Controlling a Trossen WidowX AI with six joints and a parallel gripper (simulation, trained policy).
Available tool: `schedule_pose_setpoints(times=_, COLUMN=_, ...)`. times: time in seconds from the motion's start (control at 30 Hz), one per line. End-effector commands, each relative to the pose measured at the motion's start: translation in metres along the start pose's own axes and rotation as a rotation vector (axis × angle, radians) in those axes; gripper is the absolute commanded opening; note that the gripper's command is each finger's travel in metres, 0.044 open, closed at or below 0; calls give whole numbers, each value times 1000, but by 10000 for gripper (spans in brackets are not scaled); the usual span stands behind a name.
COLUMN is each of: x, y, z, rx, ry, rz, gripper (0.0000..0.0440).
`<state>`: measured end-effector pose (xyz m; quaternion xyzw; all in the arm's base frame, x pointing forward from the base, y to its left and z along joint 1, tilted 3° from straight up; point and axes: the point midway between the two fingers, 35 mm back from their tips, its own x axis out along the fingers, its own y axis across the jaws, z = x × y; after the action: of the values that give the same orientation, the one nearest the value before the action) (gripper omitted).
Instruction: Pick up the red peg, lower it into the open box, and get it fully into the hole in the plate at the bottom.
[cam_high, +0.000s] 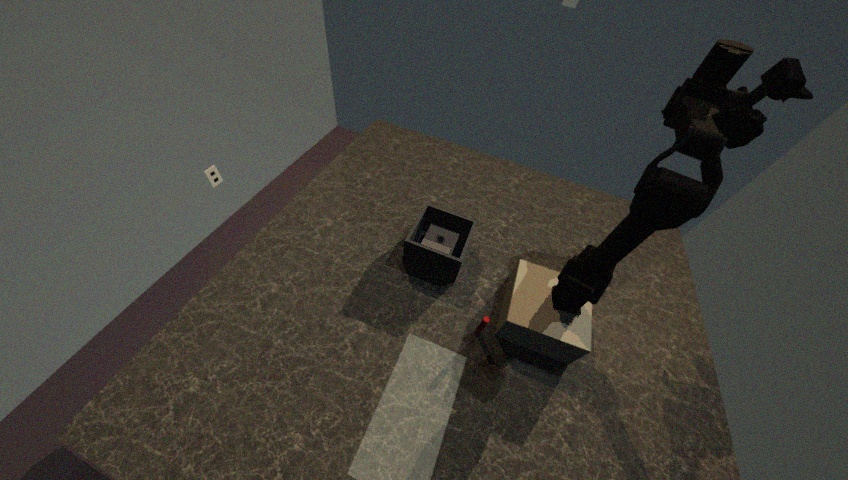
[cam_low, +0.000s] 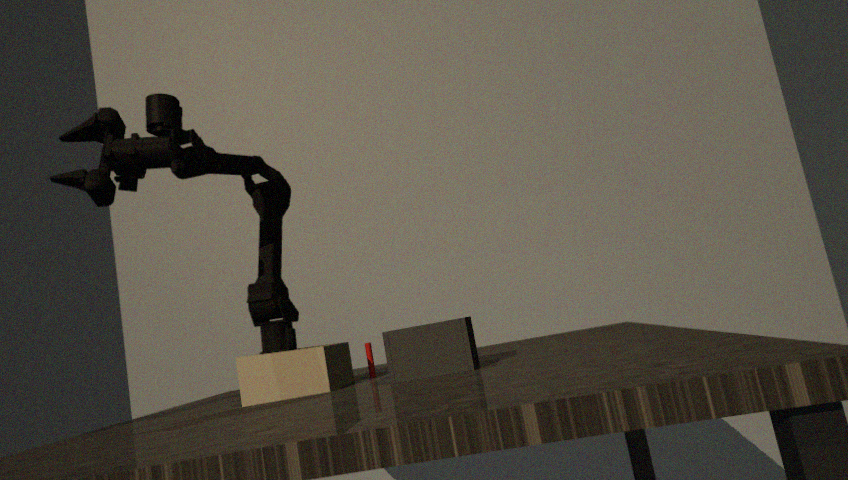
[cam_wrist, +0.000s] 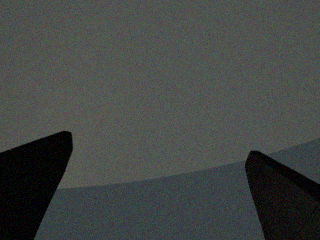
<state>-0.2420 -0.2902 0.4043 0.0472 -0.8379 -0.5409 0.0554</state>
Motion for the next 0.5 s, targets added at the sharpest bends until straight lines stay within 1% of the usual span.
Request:
schedule_pose_setpoints(times=0.0, x=-18, y=-8, z=-17, rx=-66, ry=73, rz=-45, gripper=440)
schedule_pose_setpoints(times=0.23, x=-61, y=-31, z=-47, rx=-225, ry=234, rz=-137, gripper=440)
schedule_pose_setpoints(times=0.47, x=-111, y=-51, z=-70, rx=-381, ry=408, rz=-210, gripper=440)
